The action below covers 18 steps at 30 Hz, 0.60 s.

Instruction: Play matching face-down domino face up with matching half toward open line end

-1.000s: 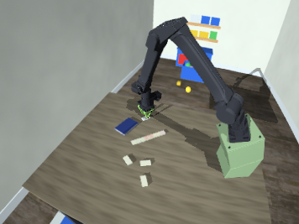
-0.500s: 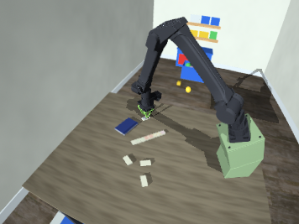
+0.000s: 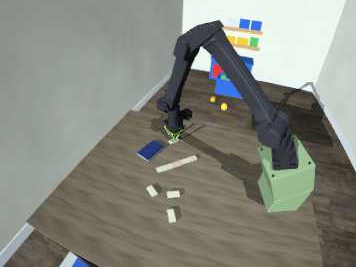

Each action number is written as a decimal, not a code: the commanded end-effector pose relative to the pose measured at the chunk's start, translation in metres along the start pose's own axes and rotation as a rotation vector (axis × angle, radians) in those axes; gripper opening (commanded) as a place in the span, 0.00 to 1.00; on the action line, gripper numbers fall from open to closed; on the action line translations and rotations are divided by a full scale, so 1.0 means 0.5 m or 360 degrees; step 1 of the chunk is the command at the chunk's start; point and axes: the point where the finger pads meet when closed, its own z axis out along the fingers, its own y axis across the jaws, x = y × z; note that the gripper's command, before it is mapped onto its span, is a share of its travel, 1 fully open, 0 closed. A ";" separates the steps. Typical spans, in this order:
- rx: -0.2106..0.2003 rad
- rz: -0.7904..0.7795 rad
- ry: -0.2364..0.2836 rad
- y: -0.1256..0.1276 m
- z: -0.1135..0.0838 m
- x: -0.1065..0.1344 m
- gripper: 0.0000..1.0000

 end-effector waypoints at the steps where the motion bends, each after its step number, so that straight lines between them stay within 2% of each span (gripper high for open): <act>1: -0.0022 0.0007 0.0001 0.009 -0.003 0.006 0.42; 18: -0.0020 0.0008 0.0001 0.006 -0.002 0.005 0.42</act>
